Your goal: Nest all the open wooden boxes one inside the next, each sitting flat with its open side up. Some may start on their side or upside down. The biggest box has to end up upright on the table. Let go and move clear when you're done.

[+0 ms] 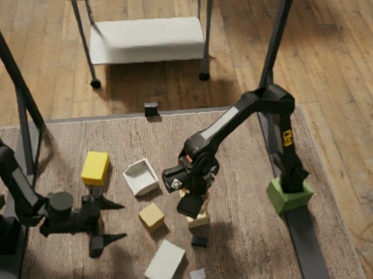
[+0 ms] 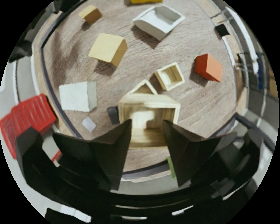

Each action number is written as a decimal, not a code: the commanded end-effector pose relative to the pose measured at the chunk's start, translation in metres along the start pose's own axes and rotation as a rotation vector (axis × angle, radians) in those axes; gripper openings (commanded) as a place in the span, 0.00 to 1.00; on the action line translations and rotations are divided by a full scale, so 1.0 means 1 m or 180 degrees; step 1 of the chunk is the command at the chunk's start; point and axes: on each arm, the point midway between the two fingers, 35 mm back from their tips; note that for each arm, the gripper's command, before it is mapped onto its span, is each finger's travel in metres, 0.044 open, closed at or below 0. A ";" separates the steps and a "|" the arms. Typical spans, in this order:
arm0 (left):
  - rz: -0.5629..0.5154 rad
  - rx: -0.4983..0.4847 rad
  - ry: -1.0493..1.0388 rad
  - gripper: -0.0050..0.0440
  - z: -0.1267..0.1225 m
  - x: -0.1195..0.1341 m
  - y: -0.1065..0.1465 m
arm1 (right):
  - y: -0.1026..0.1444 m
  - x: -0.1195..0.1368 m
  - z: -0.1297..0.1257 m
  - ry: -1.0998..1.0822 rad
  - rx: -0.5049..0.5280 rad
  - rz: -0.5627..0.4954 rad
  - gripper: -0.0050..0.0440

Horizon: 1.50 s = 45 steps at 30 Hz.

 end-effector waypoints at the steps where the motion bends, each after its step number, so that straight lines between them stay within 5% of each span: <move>1: -0.0074 -0.0074 -0.0026 0.62 0.004 -0.006 0.009 | 0.009 -0.003 0.004 -0.0024 -0.0050 -0.0231 0.92; 12: -0.0074 -0.0074 -0.0026 0.62 0.004 -0.006 0.009 | 0.032 -0.019 0.018 0.0035 -0.0173 -0.0692 0.92; 24: -0.0073 -0.0077 -0.0079 0.62 0.004 -0.006 0.009 | 0.032 -0.025 0.020 0.0079 -0.0182 -0.0752 0.92; 45: -0.0001 -0.0134 -0.2084 0.62 0.004 -0.006 0.009 | 0.032 -0.025 0.020 0.0079 -0.0182 -0.0752 0.92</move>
Point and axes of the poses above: on each arm, the point midway between the two fingers, 35 mm back from their tips, its own y axis back along the fingers, its own z axis across the jaws, x = y × z, and after that the axes turned 2 degrees about y, right-handed
